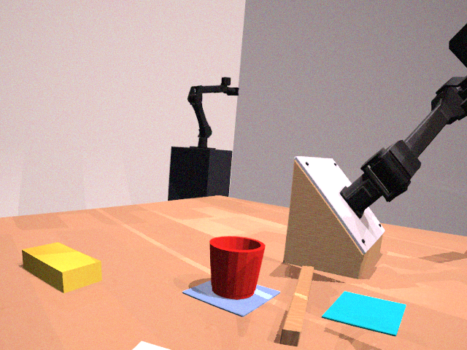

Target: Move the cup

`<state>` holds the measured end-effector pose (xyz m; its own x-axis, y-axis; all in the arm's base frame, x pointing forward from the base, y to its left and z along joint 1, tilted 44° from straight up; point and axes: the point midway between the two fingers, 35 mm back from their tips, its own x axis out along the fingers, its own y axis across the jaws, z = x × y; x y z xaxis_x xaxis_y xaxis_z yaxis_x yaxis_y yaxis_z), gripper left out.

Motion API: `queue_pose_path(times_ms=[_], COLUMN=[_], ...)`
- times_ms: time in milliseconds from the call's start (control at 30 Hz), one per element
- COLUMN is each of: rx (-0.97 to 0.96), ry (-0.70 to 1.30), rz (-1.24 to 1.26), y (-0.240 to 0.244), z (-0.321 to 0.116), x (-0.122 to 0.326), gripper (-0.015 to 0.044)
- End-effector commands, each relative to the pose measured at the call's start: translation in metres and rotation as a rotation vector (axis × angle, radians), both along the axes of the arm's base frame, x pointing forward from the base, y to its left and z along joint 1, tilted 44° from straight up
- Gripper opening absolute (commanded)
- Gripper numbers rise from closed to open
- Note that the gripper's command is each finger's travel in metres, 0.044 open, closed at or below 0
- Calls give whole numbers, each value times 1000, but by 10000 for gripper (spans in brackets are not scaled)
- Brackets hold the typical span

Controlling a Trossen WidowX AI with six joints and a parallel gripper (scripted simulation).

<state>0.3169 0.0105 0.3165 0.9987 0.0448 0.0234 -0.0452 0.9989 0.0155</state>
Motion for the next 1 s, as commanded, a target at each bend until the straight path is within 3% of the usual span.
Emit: queue_pose_path(times_ms=[0, 300, 633, 967], rx=[4, 347, 1116, 1882], ry=[13, 651, 1259, 1648], rz=[-1, -144, -458, -785], y=[-1, -66, -121, -124], z=[-3, -149, -288, -347], x=[2, 38, -18, -74], gripper=[374, 148, 148, 148])
